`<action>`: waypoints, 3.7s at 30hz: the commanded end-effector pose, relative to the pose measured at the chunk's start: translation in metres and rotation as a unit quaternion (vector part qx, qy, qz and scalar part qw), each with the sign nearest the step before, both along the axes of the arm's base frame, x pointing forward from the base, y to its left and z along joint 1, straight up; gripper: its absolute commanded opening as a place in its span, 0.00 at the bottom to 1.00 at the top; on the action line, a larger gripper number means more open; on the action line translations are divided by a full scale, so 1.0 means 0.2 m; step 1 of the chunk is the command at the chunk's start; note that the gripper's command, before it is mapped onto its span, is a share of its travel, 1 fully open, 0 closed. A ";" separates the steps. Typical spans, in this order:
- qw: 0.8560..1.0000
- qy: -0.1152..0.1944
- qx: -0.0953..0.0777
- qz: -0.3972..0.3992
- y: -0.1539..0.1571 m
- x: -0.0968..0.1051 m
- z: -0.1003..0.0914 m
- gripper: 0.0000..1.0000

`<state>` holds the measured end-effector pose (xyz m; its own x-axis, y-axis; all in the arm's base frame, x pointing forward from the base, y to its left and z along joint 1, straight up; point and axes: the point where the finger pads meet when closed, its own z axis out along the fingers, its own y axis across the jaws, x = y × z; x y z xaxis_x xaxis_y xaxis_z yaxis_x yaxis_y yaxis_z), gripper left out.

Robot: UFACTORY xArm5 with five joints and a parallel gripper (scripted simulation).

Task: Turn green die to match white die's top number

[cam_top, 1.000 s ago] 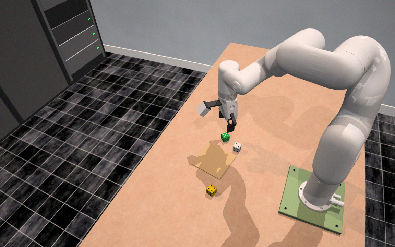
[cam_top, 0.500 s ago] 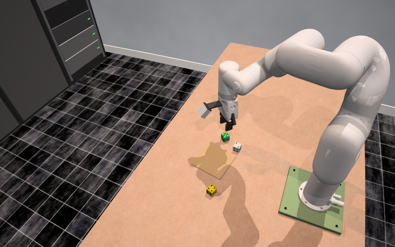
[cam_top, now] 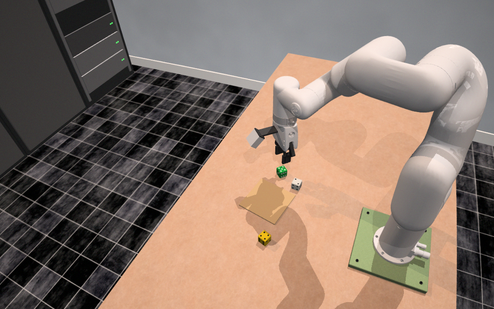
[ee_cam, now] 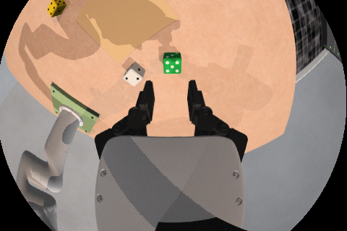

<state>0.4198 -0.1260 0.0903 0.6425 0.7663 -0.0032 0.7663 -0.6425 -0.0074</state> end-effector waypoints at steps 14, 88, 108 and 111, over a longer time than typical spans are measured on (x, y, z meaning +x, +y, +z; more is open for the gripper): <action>1.000 -0.002 -0.001 0.000 0.00 0.01 0.00 0.47; 1.000 -0.002 -0.001 0.000 -0.01 0.00 -0.25 0.47; 1.000 -0.002 -0.001 0.000 -0.01 0.00 -0.25 0.47; 1.000 -0.002 -0.001 0.000 -0.01 0.00 -0.25 0.47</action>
<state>0.4191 -0.1269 0.0385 0.6422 0.7666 -0.0031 0.7665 -0.6422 -0.0072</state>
